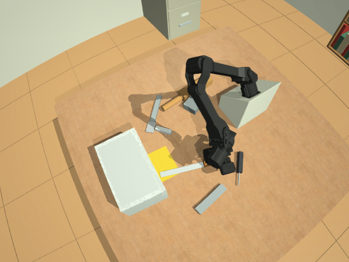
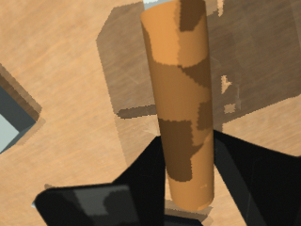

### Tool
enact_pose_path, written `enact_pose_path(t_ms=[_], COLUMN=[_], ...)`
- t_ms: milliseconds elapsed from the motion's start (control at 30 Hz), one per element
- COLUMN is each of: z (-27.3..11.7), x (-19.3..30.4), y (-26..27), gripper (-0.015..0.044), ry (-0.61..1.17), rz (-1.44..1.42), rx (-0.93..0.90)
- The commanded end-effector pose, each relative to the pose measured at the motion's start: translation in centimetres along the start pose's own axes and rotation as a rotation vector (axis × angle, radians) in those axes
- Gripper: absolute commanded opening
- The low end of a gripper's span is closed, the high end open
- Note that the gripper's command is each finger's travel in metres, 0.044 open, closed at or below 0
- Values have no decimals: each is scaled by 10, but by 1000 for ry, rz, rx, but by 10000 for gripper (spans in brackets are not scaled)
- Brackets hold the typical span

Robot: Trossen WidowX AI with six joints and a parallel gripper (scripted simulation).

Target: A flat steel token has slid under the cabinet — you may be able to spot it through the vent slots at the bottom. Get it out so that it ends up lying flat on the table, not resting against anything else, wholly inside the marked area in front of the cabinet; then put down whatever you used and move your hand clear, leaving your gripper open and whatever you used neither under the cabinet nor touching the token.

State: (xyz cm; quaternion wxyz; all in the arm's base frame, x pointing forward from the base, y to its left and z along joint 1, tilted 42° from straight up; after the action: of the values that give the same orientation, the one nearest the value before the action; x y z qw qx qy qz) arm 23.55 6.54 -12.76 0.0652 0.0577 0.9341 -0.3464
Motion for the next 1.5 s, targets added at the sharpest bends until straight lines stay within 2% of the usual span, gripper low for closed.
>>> enact_pose_path(t_ms=[0,1467], z=[1,-2], x=[5,4], y=[1,1], gripper=[0,0], ry=[3,2], rz=[1,-336], rx=[2,1])
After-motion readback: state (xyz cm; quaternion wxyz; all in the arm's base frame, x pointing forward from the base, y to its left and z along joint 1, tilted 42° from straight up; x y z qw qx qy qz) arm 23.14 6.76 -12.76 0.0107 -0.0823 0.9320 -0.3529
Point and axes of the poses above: the point midway between the two fingers, 35 mm back from their tips, its own z axis out along the fingers, its own y axis across the jaws, x = y × z, the point moved 9 cm from there along -z, back along the fingers, and after that the axes turned 6 degrees about -z, right-handed, at the moved point
